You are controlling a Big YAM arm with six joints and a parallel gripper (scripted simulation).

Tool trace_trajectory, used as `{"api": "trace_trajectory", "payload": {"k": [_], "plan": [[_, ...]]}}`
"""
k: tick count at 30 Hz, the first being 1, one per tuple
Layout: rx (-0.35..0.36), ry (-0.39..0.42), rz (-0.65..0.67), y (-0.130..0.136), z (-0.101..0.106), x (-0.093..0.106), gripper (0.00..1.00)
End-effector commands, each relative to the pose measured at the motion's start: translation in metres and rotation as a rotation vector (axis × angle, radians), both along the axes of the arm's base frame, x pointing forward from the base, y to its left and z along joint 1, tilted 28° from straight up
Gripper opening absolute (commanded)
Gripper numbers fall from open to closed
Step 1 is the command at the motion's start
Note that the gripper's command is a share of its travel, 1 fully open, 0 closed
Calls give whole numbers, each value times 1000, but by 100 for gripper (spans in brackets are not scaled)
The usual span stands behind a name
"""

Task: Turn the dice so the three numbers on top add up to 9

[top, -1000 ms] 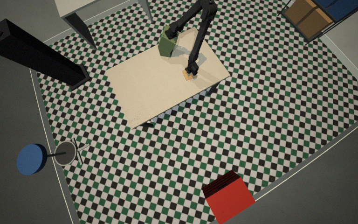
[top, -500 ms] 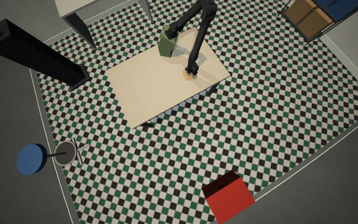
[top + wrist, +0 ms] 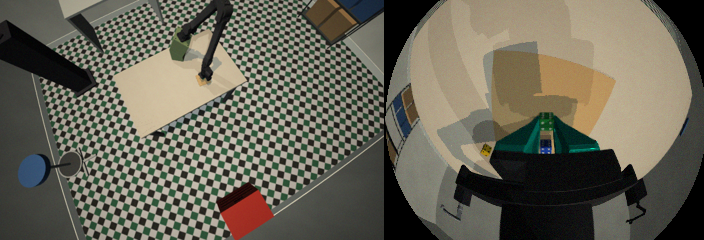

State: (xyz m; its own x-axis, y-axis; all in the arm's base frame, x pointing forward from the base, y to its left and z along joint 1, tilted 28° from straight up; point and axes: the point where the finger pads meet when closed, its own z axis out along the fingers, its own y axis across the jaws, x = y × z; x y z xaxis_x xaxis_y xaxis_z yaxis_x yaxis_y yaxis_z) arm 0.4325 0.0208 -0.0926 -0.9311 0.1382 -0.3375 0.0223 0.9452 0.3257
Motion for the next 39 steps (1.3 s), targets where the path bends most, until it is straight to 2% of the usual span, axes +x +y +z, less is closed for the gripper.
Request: {"api": "trace_trajectory", "payload": {"k": [1, 34, 35, 39], "plan": [[2, -18, -12, 0, 3, 9, 11], [2, -18, -12, 0, 3, 9, 11], [2, -18, -12, 0, 3, 9, 14], [2, -18, -12, 0, 3, 9, 14]]}}
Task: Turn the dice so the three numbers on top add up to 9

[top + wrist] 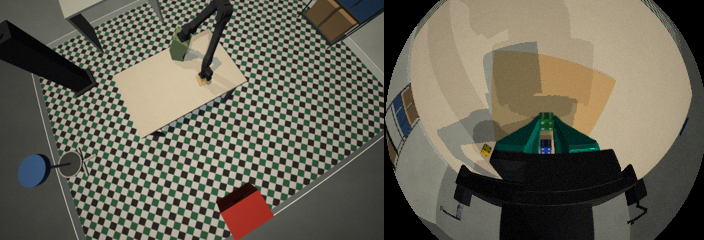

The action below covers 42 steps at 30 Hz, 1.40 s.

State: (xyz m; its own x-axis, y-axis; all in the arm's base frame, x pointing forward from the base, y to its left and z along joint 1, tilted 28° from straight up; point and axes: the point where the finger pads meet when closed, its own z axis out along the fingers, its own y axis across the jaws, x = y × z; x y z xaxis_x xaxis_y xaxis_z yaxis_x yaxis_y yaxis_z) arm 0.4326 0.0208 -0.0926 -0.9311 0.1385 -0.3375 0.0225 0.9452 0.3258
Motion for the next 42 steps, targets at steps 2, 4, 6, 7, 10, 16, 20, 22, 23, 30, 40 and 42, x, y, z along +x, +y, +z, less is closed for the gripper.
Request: {"api": "trace_trajectory", "payload": {"k": [2, 4, 6, 7, 10, 16, 20, 22, 23, 30, 40, 42], "plan": [[2, -18, -12, 0, 3, 9, 18], [2, -18, -12, 0, 3, 9, 22], [2, -18, -12, 0, 3, 9, 22], [2, -18, -12, 0, 3, 9, 26], [2, -18, -12, 0, 3, 9, 30], [2, -18, -12, 0, 3, 9, 30], [2, -18, -12, 0, 3, 9, 30], [2, -20, -12, -1, 5, 9, 30], [1, -24, -13, -2, 9, 9, 30], [-2, -19, -10, -13, 26, -4, 30], [-3, -20, -9, -25, 63, -20, 30], [-3, -20, -9, -28, 71, -24, 30]]}}
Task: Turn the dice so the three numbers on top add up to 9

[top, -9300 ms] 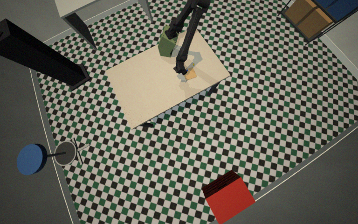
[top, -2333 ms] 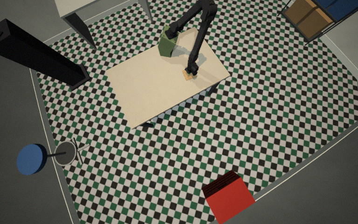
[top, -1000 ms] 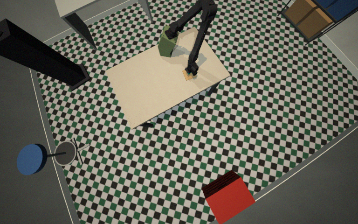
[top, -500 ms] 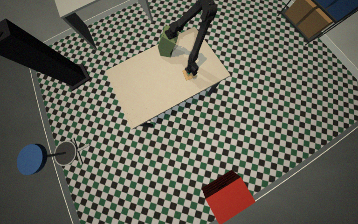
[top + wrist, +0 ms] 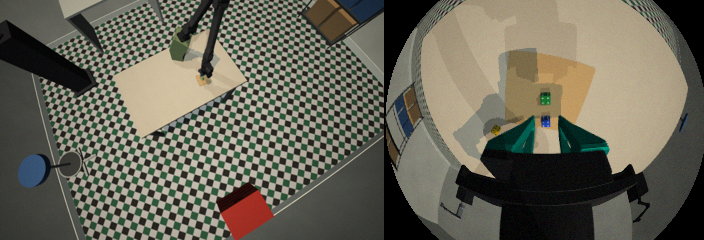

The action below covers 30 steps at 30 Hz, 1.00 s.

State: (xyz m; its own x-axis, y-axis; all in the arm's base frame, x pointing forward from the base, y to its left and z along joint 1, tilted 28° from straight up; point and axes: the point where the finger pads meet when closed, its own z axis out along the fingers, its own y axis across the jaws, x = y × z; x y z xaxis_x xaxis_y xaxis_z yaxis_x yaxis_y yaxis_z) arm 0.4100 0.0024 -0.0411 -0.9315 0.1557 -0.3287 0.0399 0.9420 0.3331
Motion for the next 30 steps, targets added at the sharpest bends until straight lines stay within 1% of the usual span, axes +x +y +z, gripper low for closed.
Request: {"api": "trace_trajectory", "payload": {"k": [1, 3, 5, 8, 9, 12, 13, 30], "plan": [[-12, -28, 6, -11, 24, -3, 30], [-13, -33, 6, -13, 31, -3, 30], [-13, -31, 6, -14, 35, -6, 30], [-13, -30, 14, -11, 36, -7, 30], [-10, -11, 23, -8, 30, -10, 30], [-13, -25, 19, -10, 35, -7, 30], [-13, -27, 19, -10, 36, -5, 100], [-15, -36, 19, -11, 36, -4, 100]]}}
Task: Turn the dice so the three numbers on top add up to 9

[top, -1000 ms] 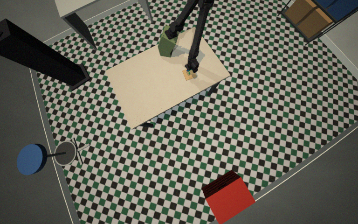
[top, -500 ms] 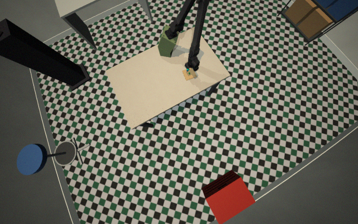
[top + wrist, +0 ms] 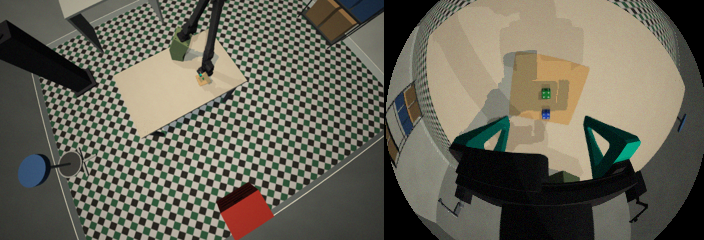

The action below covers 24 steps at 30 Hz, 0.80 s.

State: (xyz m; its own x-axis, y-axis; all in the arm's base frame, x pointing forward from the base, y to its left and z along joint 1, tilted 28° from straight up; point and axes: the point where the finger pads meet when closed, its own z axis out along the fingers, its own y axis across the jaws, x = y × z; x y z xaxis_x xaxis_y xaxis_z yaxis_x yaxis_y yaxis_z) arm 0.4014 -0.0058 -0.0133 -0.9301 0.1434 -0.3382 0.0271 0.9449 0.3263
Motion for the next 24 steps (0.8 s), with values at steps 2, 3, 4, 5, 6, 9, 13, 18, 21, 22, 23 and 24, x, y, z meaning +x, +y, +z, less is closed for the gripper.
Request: {"api": "trace_trajectory", "payload": {"k": [2, 3, 4, 5, 6, 9, 13, 18, 21, 22, 23, 24], "plan": [[-7, -27, 9, -2, 9, 5, 100], [-10, -30, 21, 2, 9, 4, 100], [-24, -50, 47, 8, 10, 4, 100], [-45, -64, 94, 17, 9, 1, 100], [-77, -86, 168, 31, 8, -5, 100], [-114, -114, 257, 47, 6, -12, 100], [-161, -151, 370, 67, 4, -22, 100], [-223, -204, 523, 92, 2, -37, 100], [-263, -240, 622, 108, 0, -48, 100], [-271, -247, 642, 111, 0, -50, 100], [-288, -264, 687, 117, -1, -55, 100], [-289, -265, 689, 118, -1, -56, 100]]}}
